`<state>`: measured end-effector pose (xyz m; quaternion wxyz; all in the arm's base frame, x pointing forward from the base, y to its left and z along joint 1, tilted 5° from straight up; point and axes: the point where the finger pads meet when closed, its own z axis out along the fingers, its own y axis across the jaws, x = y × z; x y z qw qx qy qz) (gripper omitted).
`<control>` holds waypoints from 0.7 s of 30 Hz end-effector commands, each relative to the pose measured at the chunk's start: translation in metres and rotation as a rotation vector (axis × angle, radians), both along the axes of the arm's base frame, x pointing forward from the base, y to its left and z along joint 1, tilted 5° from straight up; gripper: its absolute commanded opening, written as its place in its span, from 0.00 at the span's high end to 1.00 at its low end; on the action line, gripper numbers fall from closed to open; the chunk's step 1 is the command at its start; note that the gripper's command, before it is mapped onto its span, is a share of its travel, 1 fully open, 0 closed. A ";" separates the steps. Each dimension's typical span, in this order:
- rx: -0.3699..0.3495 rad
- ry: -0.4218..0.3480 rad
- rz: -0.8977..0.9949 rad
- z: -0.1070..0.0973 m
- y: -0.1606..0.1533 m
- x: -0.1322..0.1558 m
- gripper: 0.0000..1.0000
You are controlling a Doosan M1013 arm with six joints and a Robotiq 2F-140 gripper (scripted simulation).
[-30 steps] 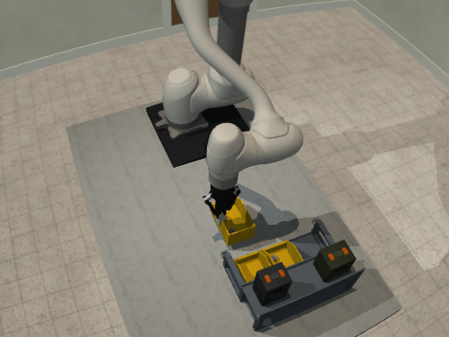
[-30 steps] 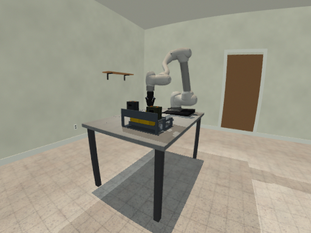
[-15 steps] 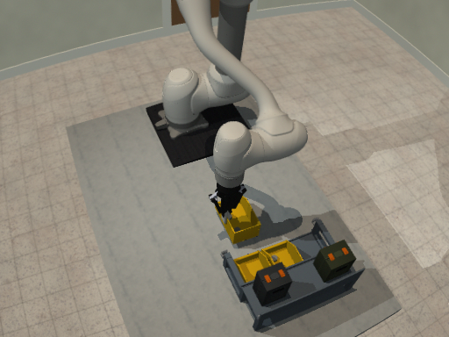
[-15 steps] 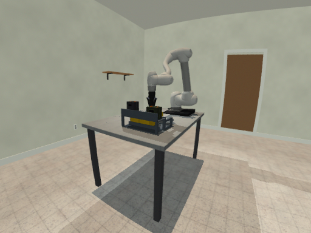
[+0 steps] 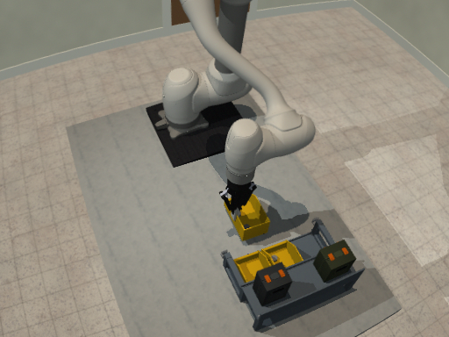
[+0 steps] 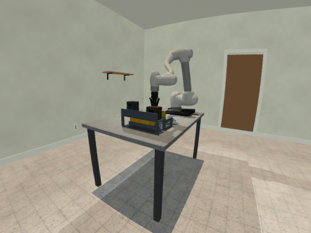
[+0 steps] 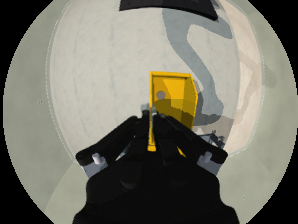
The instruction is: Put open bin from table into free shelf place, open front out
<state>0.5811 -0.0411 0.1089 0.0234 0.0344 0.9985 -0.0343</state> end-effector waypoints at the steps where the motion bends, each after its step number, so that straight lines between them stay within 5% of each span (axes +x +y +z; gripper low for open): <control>1: 0.000 0.000 0.000 0.000 0.007 0.001 1.00; 21: 0.000 0.000 0.000 -0.006 0.071 0.006 1.00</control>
